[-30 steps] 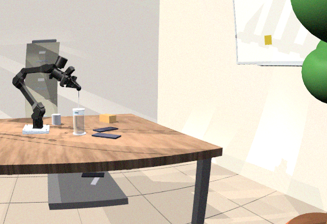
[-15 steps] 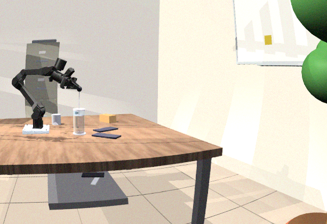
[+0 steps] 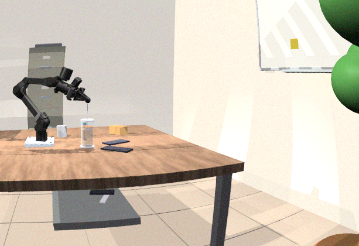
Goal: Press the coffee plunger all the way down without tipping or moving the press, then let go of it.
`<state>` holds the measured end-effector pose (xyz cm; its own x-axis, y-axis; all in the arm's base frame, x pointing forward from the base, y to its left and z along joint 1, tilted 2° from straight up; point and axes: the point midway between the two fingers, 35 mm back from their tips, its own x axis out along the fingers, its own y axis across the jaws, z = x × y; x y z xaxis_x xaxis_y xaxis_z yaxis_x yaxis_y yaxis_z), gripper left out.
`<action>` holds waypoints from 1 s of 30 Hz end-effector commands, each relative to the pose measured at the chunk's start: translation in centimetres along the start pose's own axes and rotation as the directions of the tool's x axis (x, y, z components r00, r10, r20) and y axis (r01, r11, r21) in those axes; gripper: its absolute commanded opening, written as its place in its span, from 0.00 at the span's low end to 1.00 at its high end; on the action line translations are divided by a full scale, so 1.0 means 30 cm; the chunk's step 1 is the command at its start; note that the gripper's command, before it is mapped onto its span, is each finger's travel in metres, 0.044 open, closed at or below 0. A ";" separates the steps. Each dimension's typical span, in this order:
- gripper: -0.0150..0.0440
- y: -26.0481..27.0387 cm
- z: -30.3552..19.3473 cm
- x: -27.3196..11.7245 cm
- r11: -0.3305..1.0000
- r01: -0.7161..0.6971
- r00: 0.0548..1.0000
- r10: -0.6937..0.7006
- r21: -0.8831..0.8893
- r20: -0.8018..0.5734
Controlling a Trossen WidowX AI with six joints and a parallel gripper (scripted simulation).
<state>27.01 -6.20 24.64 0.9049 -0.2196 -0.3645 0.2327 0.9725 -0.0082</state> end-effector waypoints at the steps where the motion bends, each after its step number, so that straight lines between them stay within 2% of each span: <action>1: 0.47 0.001 -0.115 0.045 1.000 -0.002 0.996 0.002 -0.002 -0.093; 30: 0.47 -0.002 -0.191 0.128 1.000 -0.002 0.996 0.002 -0.002 -0.092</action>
<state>28.55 -6.68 21.37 0.9099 -0.2199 -0.3517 0.2334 0.9724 -0.0042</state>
